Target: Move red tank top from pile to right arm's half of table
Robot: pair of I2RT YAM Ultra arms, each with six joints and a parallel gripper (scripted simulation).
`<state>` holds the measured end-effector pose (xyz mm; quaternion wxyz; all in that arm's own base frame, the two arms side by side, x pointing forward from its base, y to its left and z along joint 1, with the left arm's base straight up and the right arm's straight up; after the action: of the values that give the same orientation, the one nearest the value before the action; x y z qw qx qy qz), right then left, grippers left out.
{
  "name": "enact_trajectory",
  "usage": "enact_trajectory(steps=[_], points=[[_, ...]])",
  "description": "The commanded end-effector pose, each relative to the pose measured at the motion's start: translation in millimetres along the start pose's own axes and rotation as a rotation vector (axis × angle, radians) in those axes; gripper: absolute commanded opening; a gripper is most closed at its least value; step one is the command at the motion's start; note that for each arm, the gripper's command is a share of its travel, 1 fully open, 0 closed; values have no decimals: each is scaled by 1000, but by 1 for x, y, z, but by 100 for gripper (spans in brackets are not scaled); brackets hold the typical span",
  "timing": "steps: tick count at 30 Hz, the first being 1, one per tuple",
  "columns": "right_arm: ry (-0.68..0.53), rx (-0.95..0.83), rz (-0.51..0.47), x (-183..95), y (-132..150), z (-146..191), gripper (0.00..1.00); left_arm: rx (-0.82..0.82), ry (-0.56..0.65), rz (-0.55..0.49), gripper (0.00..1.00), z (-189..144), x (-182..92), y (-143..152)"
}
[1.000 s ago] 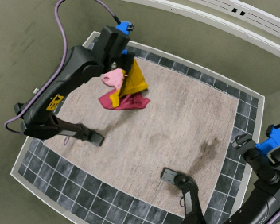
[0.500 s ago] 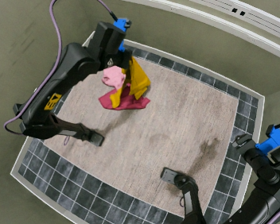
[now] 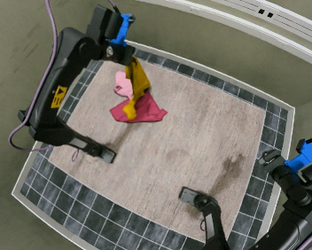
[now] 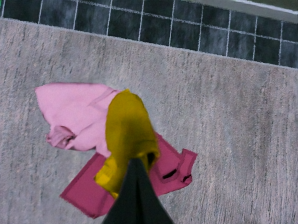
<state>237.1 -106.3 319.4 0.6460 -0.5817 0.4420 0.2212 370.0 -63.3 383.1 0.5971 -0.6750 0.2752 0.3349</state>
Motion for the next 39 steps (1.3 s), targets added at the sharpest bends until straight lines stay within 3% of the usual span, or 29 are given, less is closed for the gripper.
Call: enact_trajectory(steps=[1, 10, 17, 22, 39], points=[[6, -6, -99, -21, -14, -1, 92, 37, 19, 72, 0, 7, -2, -2], [6, -6, -99, -21, -14, -1, 92, 13, 19, 95, 0, 27, -2, -11], [6, -6, -99, -21, -14, -1, 92, -4, 4, 18, 0, 28, -25, -14], [6, -6, -99, -21, -14, -1, 92, -7, 17, 7, 0, 37, -17, -15], [6, -6, -99, -21, -14, -1, 92, 18, 72, -197, 0, 93, -10, -25]])
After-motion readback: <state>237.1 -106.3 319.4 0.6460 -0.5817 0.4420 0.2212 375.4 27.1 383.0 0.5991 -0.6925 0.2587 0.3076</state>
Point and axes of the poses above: on each arm, the point where the finger pads meet when closed, its own x axis out along the fingers, its own z axis across the jaws, y = z × x, the point moved 8 cm from there along -x, back along the fingers, and after that the axes turned 7 degrees about -x, right-handed, at the moved point
